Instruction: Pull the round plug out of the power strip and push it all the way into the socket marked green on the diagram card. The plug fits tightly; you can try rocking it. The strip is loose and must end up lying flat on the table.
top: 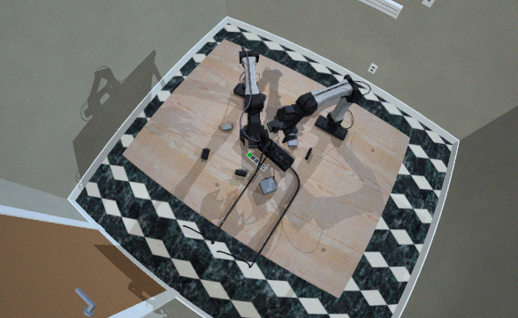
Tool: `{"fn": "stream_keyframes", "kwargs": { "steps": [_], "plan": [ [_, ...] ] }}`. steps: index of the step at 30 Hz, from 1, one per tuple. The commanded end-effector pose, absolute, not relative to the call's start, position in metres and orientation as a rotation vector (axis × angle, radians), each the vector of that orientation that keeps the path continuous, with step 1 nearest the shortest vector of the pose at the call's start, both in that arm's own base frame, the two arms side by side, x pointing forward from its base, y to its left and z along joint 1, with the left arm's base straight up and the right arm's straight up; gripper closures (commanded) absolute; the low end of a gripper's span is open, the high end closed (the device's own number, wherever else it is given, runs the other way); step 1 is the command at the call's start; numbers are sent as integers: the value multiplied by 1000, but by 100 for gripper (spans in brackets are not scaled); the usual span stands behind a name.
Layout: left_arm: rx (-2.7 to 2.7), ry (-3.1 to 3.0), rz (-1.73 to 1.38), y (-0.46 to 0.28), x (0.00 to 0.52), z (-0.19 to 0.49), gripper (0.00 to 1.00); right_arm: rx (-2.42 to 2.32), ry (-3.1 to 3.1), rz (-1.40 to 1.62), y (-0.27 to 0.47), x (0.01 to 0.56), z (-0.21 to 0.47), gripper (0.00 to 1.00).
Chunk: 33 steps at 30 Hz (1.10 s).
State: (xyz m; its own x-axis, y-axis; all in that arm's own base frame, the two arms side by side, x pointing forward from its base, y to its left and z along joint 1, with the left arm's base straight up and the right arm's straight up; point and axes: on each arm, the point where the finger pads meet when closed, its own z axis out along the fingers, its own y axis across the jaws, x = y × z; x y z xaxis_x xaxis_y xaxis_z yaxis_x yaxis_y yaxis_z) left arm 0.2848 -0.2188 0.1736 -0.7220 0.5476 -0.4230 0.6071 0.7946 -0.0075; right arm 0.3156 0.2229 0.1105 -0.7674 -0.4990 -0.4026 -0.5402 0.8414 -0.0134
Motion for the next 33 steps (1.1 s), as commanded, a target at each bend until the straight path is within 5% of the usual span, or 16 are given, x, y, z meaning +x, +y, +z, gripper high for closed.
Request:
{"fn": "stream_keyframes", "kwargs": {
  "steps": [1, 15, 33],
  "plan": [
    [866, 2562, -208, -220, 286, 179, 0, -858, 2581, 181, 238, 321, 121, 0],
    [866, 2562, -208, -220, 286, 179, 0, -817, 2551, 28, 182, 327, 163, 0],
    [866, 2562, -208, -220, 286, 179, 0, -799, 2609, 171, 136, 201, 278, 0]
  ]
}}
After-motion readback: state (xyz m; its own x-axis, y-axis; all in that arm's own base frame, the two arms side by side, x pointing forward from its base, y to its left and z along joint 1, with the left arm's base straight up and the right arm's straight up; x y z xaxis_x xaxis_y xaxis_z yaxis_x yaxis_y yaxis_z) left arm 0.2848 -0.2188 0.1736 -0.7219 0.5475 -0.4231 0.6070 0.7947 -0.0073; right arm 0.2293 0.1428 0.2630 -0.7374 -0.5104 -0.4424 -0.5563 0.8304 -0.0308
